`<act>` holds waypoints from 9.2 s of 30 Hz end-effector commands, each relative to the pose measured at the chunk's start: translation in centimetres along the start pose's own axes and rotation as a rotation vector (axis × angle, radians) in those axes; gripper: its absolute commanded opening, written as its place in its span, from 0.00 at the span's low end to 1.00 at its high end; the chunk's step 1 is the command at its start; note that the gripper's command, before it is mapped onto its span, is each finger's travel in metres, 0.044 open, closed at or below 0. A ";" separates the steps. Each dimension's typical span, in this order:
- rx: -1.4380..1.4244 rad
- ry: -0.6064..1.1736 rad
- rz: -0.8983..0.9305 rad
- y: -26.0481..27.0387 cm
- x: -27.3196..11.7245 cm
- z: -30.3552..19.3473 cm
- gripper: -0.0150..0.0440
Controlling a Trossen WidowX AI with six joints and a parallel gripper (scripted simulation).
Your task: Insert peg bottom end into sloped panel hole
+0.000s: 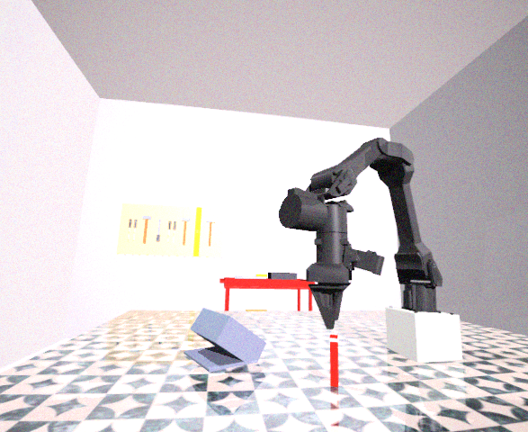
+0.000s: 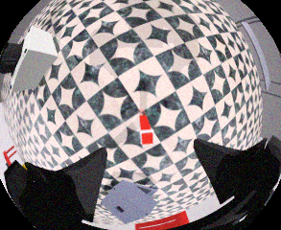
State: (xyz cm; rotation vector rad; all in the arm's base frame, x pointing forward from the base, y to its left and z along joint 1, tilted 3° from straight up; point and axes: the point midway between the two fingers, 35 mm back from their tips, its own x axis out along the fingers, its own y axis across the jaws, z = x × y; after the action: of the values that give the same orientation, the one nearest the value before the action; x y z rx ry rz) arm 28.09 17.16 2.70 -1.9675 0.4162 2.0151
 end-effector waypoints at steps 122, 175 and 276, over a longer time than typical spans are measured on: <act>0.142 -0.004 -0.126 2.1 -2.8 -4.4 0.25; 0.341 0.043 -0.320 6.5 -4.2 -10.8 0.25; 0.569 0.197 -0.556 12.9 -2.3 -19.5 0.25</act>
State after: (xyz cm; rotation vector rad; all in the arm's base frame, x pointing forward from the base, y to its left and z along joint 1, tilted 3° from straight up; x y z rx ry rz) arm 40.69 -2.52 5.02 -1.6822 0.3712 1.2020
